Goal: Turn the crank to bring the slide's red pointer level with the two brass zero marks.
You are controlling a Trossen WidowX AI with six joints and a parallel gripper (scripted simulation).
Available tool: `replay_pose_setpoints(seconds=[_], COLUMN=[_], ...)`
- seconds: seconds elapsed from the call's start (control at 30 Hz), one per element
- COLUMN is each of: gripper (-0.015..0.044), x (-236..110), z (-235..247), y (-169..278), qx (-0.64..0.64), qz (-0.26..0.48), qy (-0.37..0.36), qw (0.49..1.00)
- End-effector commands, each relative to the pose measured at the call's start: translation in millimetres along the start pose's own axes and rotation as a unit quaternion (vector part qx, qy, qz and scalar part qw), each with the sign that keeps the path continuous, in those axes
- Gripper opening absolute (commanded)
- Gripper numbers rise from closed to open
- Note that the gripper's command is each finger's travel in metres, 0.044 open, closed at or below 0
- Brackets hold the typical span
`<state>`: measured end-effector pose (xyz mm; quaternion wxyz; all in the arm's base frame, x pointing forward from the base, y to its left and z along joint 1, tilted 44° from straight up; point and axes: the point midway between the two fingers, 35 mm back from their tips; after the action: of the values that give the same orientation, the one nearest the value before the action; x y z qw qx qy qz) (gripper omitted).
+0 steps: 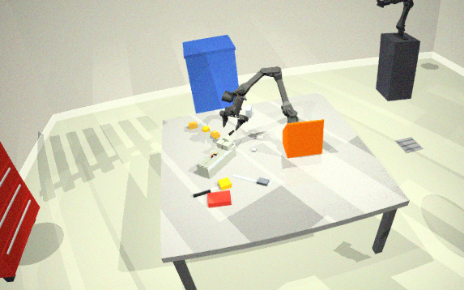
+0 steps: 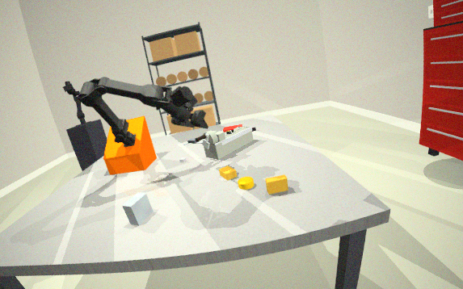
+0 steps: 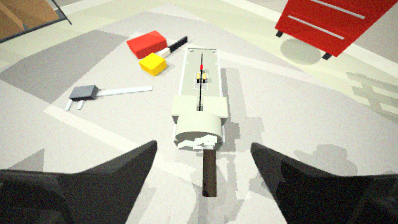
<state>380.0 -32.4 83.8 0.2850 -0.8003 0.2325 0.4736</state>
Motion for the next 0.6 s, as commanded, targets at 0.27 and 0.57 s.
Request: replay_pose_setpoints(seconds=[0.27,0.57], gripper=[0.044,0.044], x=[0.7,36.8], z=[16.7,46.9], y=[-44.4,-78.5], qx=[0.075,0.184], qz=[0.026,0.035], qy=[0.051,0.144], qw=[0.996,0.972])
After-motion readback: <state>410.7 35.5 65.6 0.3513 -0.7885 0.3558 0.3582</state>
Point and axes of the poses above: the point midway between the two fingers, 35 mm back from their tips, its own x axis out along the fingers, its own z axis across the jaws, y = z × x, and after that the axes turned 14 degrees about x, right-handed
